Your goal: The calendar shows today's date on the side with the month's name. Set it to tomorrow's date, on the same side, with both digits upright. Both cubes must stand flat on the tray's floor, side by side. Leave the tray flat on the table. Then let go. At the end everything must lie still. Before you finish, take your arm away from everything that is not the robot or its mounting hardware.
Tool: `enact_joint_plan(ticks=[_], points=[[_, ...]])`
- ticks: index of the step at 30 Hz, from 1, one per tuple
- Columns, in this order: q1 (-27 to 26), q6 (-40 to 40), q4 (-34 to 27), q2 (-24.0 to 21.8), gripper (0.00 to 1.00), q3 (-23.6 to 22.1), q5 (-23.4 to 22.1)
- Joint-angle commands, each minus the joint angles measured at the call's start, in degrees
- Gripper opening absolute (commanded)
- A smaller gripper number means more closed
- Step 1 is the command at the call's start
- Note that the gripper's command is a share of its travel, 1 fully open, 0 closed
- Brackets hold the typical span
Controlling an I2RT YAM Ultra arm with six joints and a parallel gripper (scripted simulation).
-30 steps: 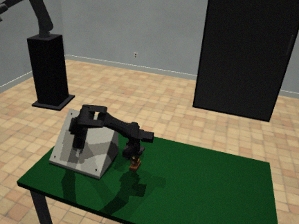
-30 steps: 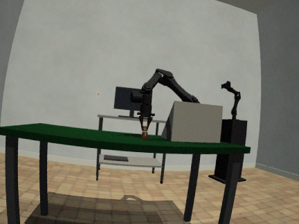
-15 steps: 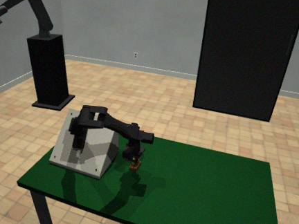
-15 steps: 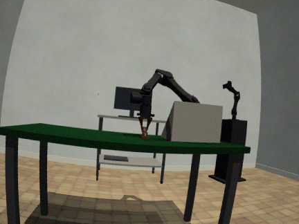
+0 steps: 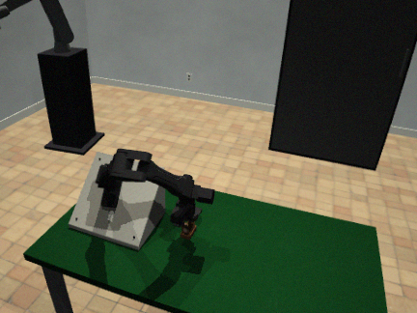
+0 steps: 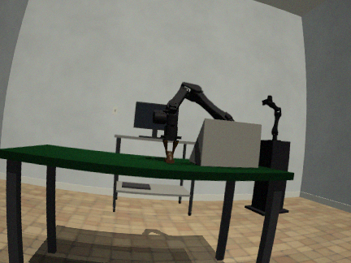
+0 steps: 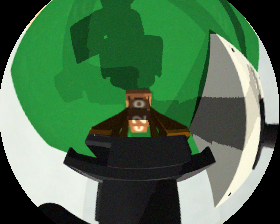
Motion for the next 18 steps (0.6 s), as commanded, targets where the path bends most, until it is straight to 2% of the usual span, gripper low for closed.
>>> enact_joint_plan(ticks=[1,18], points=[[0.3,-0.6,0.9,-0.2,0.26,0.0,0.6],[-0.2,-1.3,2.1,0.3,0.26,-0.3,0.6]])
